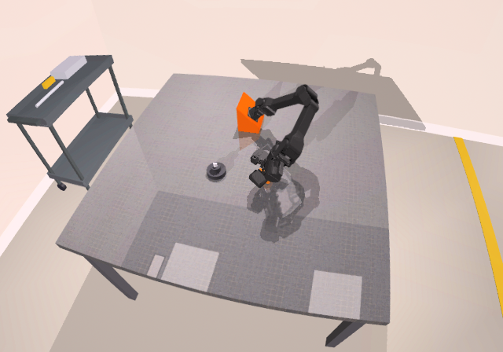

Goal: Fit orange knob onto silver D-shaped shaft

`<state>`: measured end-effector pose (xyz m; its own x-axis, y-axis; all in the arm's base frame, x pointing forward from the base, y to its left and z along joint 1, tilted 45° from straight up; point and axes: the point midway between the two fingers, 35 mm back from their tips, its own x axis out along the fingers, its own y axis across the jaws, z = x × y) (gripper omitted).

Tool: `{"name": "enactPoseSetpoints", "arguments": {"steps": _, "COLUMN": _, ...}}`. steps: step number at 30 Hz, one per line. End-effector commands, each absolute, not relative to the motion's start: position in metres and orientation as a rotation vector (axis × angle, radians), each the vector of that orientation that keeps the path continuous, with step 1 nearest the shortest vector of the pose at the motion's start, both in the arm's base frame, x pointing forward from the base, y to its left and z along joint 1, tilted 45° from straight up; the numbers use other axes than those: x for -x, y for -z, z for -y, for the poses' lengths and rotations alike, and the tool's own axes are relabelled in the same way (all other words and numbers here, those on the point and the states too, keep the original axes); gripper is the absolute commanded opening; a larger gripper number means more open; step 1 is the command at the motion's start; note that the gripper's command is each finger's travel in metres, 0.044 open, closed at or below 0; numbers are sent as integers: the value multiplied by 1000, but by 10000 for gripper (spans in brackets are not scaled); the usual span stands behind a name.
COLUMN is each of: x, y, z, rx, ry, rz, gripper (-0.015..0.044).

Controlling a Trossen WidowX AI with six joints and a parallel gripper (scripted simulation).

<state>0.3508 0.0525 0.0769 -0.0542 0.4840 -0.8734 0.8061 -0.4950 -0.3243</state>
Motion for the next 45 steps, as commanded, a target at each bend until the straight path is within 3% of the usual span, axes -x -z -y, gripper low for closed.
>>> {"name": "enactPoseSetpoints", "arguments": {"steps": 1, "x": -349, "y": -77, "z": -50, "rx": -1989, "ry": 1521, "rz": -1406, "gripper": 179}}
{"name": "enactPoseSetpoints", "arguments": {"steps": 45, "x": -320, "y": -57, "z": -14, "rx": -2730, "ry": 733, "rz": -1630, "gripper": 179}}
